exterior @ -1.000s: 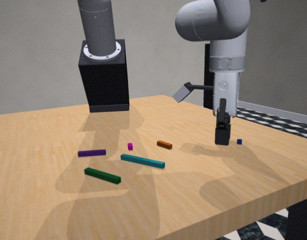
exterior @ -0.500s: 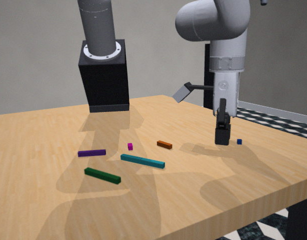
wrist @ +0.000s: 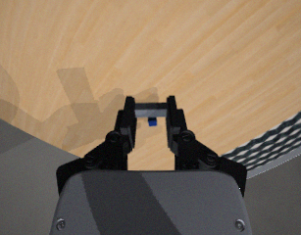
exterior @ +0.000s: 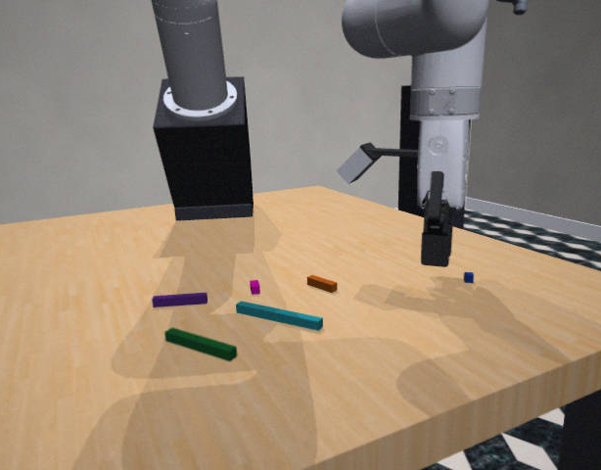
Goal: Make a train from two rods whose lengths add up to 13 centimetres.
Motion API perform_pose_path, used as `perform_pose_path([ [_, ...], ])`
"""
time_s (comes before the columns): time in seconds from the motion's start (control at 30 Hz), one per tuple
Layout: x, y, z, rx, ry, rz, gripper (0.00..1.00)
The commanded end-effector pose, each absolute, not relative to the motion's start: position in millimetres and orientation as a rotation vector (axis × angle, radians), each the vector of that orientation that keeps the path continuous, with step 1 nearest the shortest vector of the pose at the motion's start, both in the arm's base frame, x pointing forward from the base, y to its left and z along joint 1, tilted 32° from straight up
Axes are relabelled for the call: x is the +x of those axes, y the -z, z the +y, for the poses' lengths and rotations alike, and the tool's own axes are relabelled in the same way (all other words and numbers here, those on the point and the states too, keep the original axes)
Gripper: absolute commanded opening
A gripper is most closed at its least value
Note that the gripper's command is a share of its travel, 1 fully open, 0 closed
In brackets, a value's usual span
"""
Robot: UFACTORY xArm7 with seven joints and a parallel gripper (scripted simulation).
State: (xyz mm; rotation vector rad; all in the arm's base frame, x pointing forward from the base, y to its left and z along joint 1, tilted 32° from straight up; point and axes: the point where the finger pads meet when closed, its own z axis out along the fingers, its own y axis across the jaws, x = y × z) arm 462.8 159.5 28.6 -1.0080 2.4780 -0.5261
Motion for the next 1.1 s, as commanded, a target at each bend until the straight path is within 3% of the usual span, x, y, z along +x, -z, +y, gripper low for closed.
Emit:
perform_pose_path([
  [0.0,449.6,-52.8,165.8,-1.011,0.523,2.475,0.27],
  [0.27,426.3,-91.9,174.3,-1.011,0.523,2.475,0.27],
  [0.7,424.3,-95.0,174.6,-1.013,0.524,2.474,0.27],
  [1.07,386.2,-85.6,117.3,-1.356,0.606,2.354,0.27],
])
